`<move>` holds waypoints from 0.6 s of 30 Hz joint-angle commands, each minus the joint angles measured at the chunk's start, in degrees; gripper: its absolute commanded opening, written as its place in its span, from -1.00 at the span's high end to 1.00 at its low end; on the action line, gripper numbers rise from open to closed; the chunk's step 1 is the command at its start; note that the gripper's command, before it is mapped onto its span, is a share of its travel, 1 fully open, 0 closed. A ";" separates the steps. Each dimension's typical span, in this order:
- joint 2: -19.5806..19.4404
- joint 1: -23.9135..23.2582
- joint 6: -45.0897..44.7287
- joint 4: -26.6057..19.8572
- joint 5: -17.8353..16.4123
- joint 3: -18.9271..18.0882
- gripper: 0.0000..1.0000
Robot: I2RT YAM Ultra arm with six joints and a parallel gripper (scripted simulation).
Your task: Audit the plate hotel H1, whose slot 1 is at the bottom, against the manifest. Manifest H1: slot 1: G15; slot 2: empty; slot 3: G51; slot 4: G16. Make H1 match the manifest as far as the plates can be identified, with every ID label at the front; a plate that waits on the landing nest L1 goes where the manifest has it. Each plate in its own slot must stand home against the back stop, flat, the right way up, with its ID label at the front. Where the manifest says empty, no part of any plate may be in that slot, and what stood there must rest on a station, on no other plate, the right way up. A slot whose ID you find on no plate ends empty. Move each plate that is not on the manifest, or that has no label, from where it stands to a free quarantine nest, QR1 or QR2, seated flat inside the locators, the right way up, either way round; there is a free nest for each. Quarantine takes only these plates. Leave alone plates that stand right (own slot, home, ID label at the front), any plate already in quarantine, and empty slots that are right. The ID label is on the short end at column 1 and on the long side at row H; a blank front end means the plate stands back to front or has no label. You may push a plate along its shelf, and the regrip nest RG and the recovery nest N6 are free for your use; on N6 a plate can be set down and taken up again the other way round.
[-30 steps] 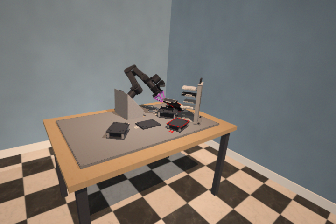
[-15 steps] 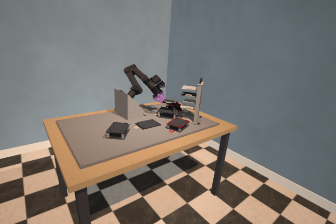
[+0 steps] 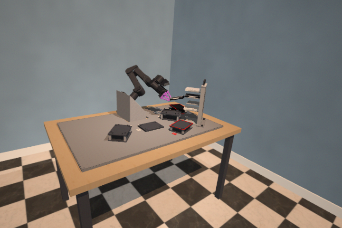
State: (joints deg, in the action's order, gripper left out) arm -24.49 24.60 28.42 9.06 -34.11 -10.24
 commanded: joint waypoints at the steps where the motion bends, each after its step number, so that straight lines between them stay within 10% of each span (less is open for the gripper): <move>1: -0.45 1.82 1.00 -6.88 -2.86 2.07 -0.72; 18: -1.44 4.52 1.48 -5.74 -0.28 3.53 -0.72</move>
State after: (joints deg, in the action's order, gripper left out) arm -24.56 28.58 29.32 3.42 -35.48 -7.68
